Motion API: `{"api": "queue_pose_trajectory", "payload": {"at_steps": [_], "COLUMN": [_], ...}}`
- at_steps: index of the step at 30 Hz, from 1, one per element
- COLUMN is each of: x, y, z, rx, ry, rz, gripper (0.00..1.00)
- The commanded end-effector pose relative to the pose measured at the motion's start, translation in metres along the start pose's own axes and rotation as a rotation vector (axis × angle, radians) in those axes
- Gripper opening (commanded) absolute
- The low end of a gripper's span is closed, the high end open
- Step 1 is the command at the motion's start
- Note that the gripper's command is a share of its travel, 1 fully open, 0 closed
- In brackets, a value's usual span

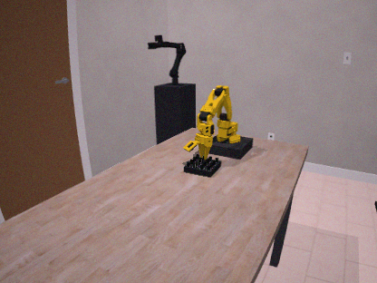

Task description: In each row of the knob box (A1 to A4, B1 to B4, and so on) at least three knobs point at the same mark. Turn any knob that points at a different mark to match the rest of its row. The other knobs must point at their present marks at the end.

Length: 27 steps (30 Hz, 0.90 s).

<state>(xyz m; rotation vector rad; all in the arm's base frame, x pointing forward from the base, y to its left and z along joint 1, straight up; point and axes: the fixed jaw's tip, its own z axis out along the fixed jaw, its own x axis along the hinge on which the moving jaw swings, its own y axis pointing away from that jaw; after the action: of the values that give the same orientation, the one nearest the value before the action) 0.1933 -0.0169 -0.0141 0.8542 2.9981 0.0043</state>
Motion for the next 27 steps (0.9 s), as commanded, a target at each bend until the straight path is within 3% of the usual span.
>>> {"api": "queue_pose_trajectory", "payload": {"at_steps": [1,27], "x": [0.0039,0.0039], "y": [-0.004,-0.004], "z": [0.0033,0.0033], "rx": [0.009,0.009], "ry": [0.021,0.021], "rz": [0.003,0.003], "gripper": [0.1,0.01]}}
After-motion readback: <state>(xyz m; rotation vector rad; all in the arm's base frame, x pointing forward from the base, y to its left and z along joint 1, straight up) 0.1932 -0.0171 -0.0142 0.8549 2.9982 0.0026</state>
